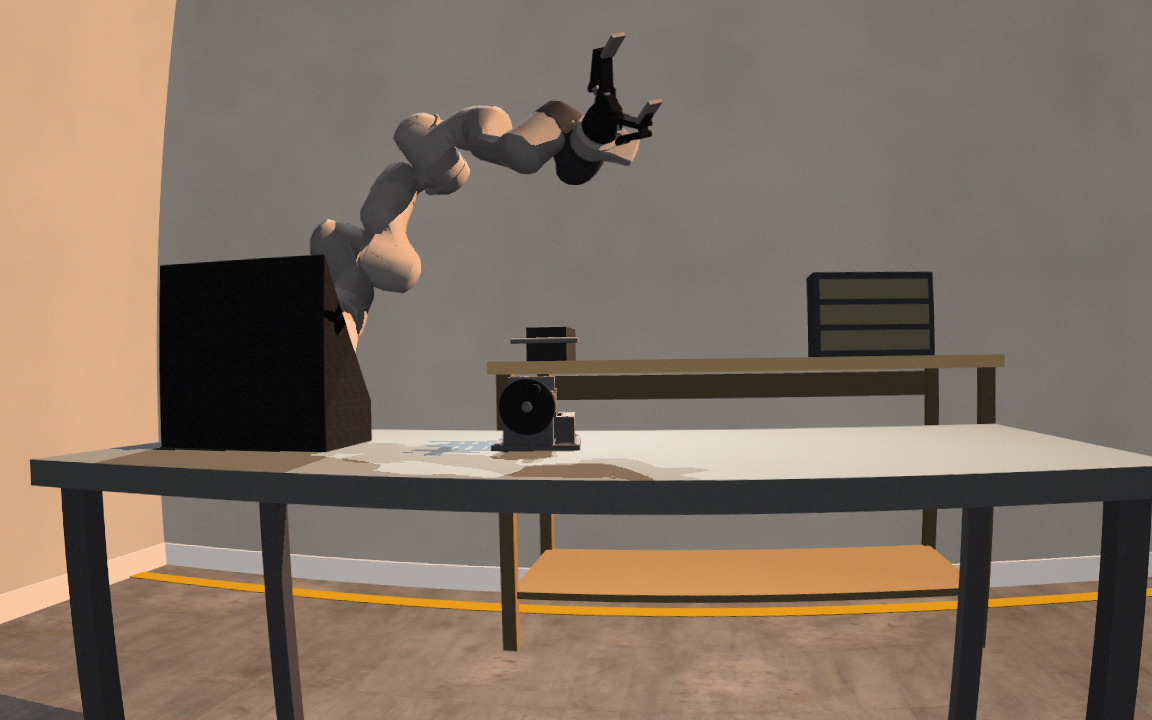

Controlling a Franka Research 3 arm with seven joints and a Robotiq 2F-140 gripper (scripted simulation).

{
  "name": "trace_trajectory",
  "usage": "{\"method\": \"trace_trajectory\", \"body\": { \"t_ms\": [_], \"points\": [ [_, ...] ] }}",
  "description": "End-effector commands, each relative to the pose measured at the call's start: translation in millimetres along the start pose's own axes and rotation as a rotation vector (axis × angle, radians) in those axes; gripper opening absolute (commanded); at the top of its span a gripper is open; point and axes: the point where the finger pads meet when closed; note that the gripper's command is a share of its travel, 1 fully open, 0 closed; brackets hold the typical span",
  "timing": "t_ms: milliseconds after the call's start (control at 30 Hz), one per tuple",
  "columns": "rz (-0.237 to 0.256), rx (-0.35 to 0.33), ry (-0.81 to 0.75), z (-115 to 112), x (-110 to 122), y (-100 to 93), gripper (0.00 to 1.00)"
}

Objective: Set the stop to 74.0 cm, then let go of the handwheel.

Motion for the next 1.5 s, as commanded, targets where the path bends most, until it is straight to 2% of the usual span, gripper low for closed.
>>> {"method": "trace_trajectory", "body": {
  "t_ms": [0, 1167, 1233, 1300, 1333, 1367, 1433, 1467],
  "points": [
    [0.0, 0.0, 0.0, 0, 0, 0.0, 1.0],
    [0.001, -0.01, 0.007, -3, -1, 1.7, 1.0],
    [0.011, -0.07, 0.045, -24, -5, 11.4, 1.0],
    [0.032, -0.206, 0.127, -71, -15, 29.0, 1.0],
    [0.032, -0.206, 0.127, -71, -15, 29.0, 1.0],
    [0.048, -0.304, 0.185, -103, -24, 37.1, 1.0],
    [0.048, -0.304, 0.185, -105, -25, 38.0, 1.0],
    [0.068, -0.422, 0.252, -144, -37, 44.8, 1.0]
  ]
}}
Point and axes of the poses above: the point where the finger pads meet when closed, its own y axis out along the fingers, its own x axis across the jaws, z = x × y, and after that the axes turned 10 degrees about y, right-handed
